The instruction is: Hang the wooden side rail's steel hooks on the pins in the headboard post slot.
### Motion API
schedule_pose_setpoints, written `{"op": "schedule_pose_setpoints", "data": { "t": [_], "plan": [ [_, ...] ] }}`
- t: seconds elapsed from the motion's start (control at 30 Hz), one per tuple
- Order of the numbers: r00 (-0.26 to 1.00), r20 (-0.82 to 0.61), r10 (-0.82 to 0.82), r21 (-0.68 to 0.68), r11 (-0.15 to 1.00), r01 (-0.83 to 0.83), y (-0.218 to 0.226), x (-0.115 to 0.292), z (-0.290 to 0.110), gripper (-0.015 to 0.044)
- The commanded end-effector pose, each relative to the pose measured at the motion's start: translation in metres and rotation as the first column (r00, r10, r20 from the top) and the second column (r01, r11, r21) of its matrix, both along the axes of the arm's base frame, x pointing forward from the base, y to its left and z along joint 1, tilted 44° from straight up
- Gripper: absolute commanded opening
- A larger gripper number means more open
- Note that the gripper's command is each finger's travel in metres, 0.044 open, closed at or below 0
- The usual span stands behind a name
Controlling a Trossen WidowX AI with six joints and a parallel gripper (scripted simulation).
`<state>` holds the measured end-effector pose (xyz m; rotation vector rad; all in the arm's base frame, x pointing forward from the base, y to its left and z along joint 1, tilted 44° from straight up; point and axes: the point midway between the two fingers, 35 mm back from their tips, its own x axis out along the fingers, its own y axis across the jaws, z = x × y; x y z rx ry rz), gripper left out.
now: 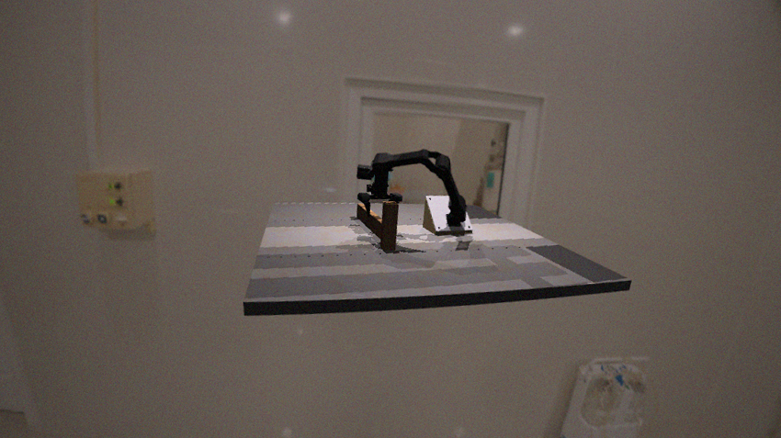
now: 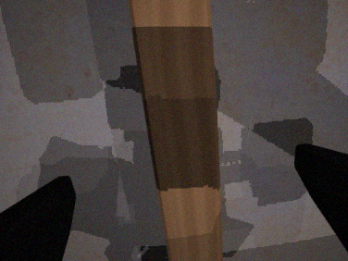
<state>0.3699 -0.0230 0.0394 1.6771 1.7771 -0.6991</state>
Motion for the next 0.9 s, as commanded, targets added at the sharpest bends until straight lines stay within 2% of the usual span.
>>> {"op": "schedule_pose_setpoints", "data": {
  "t": [0.0, 0.87],
  "plan": [
    [1.000, -0.004, 0.000, 0.004, 1.000, 0.001, 0.007, 0.000, -0.006, 0.0440],
    [1.000, -0.004, 0.000, 0.006, 1.000, 0.000, 0.036, -0.002, -0.035, 0.0440]
  ]
}}
